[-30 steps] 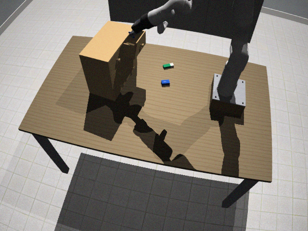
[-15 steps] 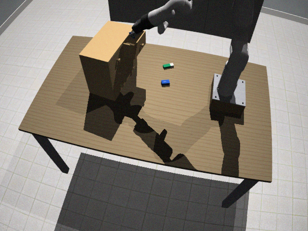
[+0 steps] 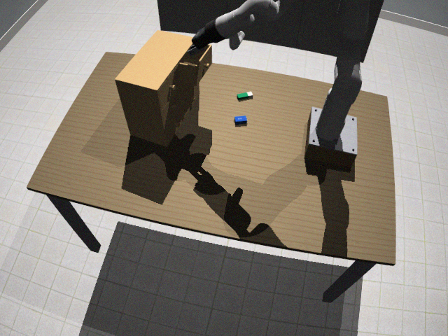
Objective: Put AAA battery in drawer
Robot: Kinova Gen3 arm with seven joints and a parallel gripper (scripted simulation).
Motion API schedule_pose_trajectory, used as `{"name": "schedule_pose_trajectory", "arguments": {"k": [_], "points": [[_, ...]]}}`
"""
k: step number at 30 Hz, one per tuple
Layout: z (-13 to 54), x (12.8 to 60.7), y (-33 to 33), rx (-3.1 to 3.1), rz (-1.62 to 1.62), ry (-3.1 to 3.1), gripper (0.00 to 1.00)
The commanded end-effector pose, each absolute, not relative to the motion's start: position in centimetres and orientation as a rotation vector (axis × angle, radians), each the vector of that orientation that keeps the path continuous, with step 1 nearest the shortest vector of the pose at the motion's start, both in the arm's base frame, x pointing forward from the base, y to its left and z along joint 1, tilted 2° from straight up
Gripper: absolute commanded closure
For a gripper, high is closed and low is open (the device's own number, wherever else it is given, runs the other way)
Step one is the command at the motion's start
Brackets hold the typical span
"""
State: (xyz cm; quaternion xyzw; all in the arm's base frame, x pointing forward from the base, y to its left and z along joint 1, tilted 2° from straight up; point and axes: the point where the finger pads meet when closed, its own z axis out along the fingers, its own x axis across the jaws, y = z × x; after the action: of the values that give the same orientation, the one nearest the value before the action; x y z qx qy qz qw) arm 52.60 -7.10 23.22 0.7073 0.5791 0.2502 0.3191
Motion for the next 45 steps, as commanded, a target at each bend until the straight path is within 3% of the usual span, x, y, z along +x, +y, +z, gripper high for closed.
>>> {"name": "schedule_pose_trajectory", "arguments": {"k": [1, 2, 22, 45], "points": [[23.3, 52.5, -7.2, 1.863, 0.659, 1.514, 0.46], [23.3, 52.5, -7.2, 1.863, 0.659, 1.514, 0.00], [23.3, 52.3, -7.2, 1.863, 0.659, 1.514, 0.00], [24.3, 41.5, -4.6, 1.863, 0.665, 1.526, 0.00]]}}
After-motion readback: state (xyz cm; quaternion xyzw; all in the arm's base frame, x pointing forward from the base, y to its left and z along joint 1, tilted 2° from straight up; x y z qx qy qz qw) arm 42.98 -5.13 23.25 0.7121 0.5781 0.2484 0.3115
